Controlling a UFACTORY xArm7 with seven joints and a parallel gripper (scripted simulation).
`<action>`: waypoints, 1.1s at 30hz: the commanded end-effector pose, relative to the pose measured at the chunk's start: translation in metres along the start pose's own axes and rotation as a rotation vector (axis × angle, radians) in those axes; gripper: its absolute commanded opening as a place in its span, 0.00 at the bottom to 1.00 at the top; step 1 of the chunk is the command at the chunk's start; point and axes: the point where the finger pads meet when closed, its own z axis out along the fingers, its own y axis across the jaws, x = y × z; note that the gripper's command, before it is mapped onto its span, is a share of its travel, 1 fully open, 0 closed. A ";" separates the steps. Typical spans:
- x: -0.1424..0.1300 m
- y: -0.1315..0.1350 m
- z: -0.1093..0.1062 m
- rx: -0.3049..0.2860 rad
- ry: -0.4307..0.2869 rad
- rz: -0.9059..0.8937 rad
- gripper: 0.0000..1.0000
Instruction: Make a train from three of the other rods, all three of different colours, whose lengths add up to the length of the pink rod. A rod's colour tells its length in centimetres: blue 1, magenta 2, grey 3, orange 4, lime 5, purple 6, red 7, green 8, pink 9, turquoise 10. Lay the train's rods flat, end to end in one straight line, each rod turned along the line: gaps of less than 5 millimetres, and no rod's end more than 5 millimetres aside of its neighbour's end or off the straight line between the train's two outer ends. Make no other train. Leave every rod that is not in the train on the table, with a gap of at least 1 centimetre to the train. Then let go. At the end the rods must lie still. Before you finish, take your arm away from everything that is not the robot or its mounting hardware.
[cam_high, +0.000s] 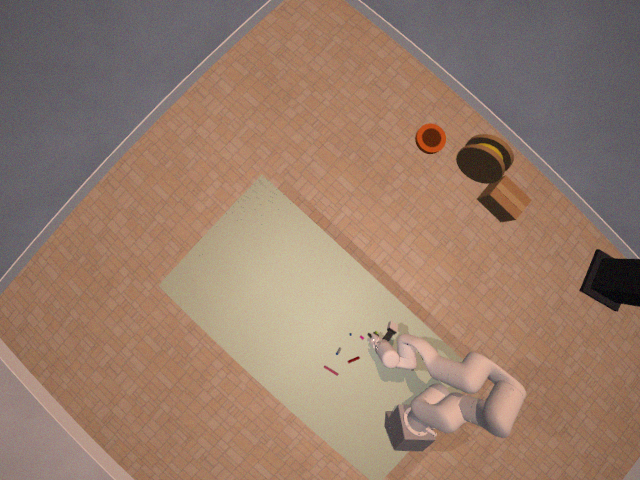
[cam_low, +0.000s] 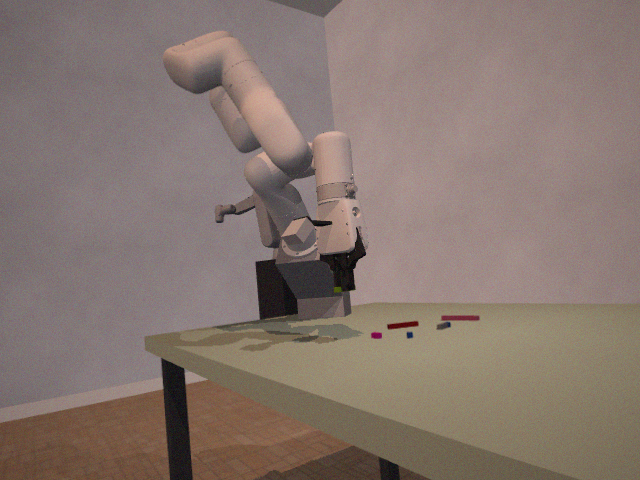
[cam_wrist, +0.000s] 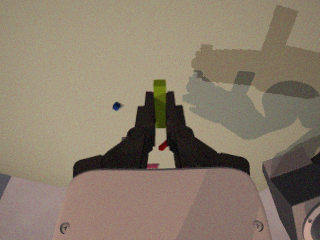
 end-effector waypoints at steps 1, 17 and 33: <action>0.000 -0.001 -0.001 0.001 0.000 -0.001 0.04; -0.093 -0.055 -0.002 -0.003 0.003 -0.045 0.04; -0.151 -0.088 -0.003 0.001 0.000 -0.066 0.04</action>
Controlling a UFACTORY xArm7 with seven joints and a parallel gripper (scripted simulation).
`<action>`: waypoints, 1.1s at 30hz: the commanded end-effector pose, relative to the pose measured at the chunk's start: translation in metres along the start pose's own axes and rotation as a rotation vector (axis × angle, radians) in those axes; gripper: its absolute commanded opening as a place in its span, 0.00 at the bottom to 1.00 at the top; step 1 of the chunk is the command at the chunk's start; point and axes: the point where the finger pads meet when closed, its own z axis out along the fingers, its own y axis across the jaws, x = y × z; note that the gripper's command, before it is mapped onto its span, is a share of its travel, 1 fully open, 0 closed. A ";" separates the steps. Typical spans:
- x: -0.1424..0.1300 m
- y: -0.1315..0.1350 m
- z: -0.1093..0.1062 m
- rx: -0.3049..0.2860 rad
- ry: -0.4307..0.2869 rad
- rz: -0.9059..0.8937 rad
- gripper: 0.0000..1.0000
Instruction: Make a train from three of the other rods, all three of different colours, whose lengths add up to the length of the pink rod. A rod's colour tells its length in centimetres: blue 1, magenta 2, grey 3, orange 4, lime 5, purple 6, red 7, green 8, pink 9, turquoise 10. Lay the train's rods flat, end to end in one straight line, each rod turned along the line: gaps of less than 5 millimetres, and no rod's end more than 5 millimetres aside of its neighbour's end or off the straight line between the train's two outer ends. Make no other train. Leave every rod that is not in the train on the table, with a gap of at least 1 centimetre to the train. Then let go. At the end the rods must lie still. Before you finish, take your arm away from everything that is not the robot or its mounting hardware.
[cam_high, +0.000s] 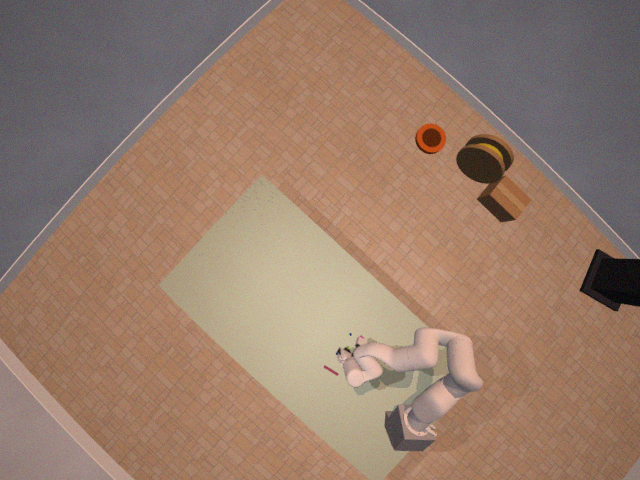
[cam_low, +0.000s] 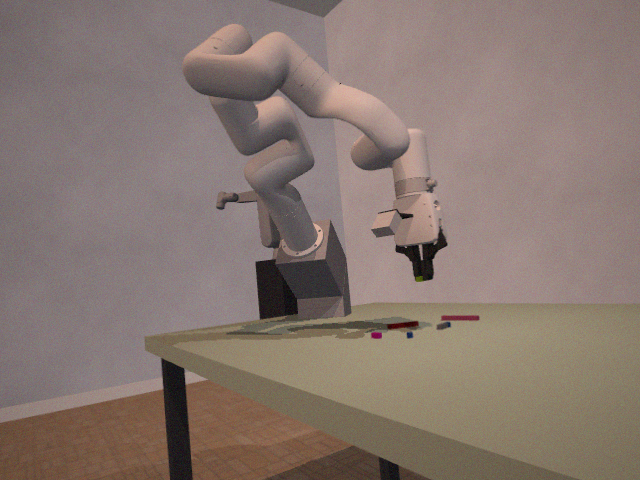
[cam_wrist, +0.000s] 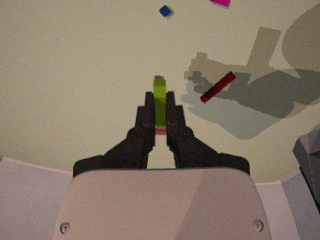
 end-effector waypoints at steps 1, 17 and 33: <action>-0.004 -0.005 0.002 -0.004 0.019 -0.001 0.04; -0.004 -0.005 0.009 -0.004 0.020 -0.002 0.04; -0.003 -0.005 0.062 -0.004 0.020 -0.002 0.04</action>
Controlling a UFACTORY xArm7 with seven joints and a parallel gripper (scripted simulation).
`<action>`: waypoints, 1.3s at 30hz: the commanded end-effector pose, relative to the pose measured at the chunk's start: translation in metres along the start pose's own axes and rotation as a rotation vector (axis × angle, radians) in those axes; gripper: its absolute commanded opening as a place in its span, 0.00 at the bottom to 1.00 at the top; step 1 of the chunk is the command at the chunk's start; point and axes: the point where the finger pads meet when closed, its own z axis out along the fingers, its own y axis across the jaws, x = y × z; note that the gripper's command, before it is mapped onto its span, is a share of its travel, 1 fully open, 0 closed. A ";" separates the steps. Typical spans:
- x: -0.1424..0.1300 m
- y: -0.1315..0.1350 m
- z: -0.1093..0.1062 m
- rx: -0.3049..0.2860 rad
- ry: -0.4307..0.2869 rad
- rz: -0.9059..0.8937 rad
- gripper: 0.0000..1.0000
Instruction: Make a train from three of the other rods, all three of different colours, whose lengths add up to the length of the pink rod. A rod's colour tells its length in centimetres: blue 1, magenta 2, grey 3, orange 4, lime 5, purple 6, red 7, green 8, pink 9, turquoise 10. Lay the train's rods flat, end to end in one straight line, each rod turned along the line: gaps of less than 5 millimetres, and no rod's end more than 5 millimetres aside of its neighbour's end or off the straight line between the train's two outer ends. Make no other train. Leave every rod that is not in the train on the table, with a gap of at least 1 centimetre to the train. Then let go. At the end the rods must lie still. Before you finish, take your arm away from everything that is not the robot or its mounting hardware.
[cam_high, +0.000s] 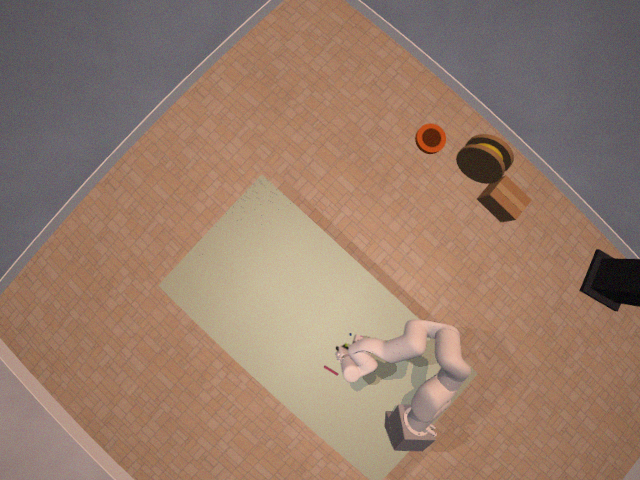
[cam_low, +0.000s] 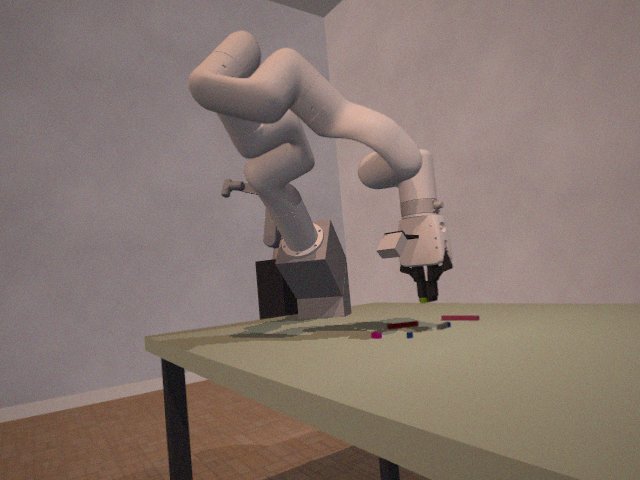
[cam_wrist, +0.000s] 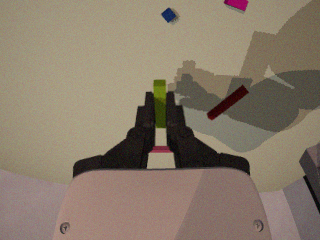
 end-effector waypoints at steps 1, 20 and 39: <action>-0.001 -0.003 0.023 0.006 0.001 0.000 0.04; -0.002 -0.003 0.048 0.006 0.001 0.000 0.04; -0.002 -0.003 0.048 0.006 0.001 0.000 0.04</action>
